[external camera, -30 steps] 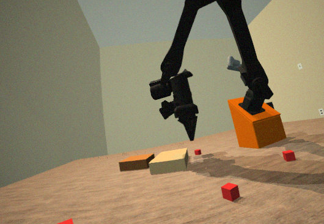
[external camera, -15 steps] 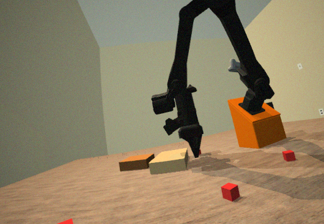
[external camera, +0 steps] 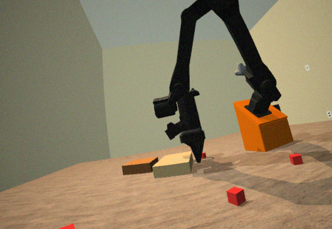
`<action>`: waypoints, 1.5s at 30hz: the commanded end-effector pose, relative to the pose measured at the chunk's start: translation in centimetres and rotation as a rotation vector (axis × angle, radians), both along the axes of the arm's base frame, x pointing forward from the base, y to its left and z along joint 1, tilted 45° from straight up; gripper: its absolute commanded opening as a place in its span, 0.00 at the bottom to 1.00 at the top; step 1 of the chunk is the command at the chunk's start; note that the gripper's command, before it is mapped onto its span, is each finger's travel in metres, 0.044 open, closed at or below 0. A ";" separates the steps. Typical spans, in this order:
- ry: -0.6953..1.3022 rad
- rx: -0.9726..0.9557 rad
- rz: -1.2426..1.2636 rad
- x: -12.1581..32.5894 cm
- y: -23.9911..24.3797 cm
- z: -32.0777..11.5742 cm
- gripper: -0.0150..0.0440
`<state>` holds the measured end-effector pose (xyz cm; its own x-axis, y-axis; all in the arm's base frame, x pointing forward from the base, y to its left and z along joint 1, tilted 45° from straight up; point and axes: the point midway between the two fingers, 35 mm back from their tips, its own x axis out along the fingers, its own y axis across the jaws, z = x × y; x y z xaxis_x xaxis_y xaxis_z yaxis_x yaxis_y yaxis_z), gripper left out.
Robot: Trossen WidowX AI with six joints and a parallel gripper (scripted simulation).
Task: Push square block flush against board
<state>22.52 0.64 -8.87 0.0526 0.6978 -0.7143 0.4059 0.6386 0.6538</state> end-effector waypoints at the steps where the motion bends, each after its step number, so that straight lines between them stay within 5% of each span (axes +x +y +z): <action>1: -0.004 0.001 -0.005 0.7 -0.2 0.0 0.25; 45: -0.004 0.000 -0.005 0.7 -0.3 -0.1 0.25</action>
